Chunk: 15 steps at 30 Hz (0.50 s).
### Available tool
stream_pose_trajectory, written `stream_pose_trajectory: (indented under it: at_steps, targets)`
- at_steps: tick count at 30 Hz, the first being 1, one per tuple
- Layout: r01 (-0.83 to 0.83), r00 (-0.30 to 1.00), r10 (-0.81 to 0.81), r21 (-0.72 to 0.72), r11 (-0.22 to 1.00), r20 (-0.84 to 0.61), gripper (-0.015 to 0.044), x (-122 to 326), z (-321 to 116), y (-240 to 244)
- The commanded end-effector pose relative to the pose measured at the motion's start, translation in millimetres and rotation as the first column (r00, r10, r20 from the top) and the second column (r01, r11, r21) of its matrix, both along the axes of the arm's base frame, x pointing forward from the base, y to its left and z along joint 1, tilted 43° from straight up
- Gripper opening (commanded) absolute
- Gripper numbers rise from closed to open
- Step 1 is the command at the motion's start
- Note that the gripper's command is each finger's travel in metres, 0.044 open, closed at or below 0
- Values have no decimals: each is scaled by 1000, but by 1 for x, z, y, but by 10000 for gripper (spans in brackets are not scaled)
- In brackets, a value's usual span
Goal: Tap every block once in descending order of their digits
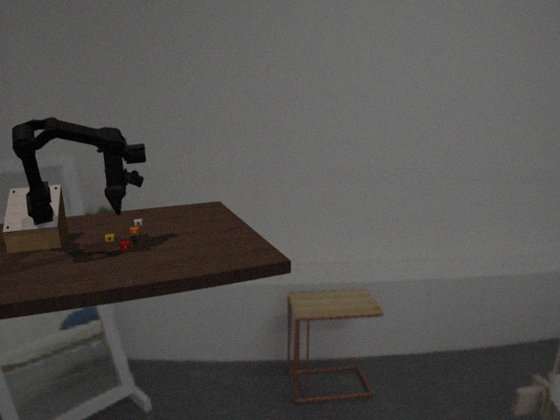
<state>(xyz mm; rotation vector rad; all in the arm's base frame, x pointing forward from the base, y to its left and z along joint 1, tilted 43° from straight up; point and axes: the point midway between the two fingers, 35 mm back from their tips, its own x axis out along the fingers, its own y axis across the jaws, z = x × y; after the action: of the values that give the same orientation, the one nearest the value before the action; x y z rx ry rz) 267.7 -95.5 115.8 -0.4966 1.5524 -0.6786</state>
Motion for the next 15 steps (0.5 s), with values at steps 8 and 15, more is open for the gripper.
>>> stream_pose_trajectory:
  at_steps: [8, 15]
  targets:
    - [2, 1000, -2, 3, 1000, -3, 400, -34, -69, 80]
    - [3, 1000, -3, -2, 1000, -3, 400, -39, -75, 86]
